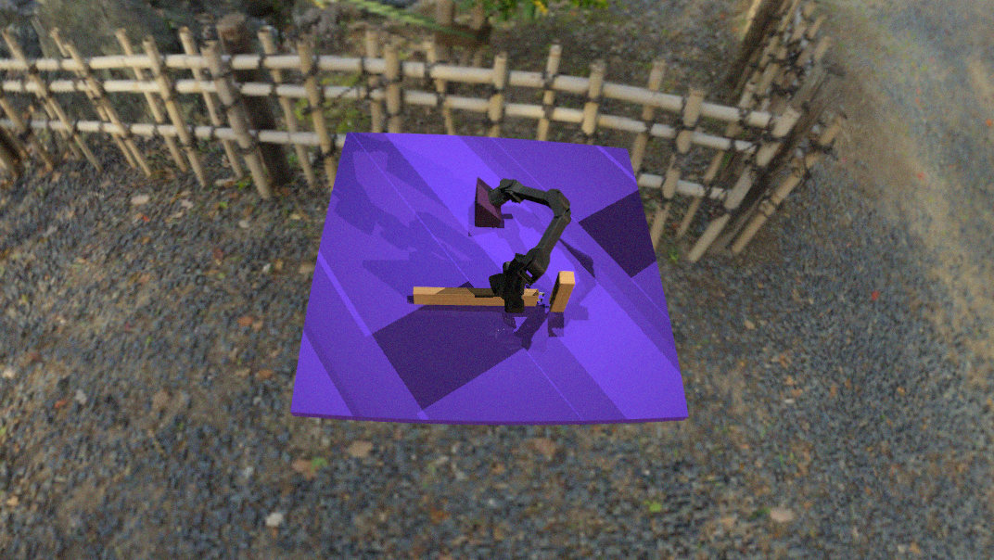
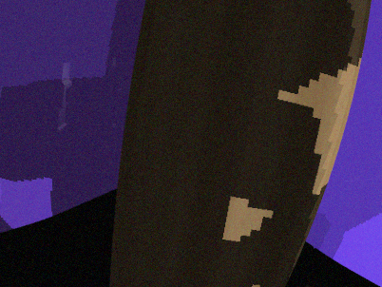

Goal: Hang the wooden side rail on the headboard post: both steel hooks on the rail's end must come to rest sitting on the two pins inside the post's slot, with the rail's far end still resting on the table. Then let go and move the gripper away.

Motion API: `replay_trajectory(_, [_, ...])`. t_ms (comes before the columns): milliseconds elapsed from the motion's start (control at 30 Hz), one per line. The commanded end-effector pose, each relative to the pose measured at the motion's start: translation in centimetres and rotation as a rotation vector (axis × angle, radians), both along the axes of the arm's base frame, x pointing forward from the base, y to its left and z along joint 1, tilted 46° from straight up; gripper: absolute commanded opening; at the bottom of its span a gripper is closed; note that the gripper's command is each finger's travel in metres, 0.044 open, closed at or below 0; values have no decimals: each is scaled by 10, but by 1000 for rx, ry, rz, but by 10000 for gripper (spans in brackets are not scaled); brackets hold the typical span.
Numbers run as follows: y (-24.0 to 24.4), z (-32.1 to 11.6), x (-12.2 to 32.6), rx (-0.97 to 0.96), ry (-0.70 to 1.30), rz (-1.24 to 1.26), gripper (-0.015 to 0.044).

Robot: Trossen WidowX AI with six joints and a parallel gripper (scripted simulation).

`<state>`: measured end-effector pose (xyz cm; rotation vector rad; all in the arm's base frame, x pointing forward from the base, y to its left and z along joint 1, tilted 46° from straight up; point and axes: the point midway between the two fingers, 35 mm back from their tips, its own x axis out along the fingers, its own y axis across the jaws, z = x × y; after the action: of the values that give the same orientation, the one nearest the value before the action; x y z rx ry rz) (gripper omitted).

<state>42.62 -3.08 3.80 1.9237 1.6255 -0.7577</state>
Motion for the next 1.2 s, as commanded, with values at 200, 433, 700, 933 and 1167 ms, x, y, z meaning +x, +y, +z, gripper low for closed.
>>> replay_trajectory(200, [-7,4,1,-5,-14,-7,0])
replay_trajectory(433, [-8,5,1,-6,-14,-7,0])
replay_trajectory(700, [-9,6,1,-6,-14,-7,0])
replay_trajectory(933, [-10,7,1,-6,-14,-7,0])
replay_trajectory(1167, [-11,8,0,-6,-14,-7,0])
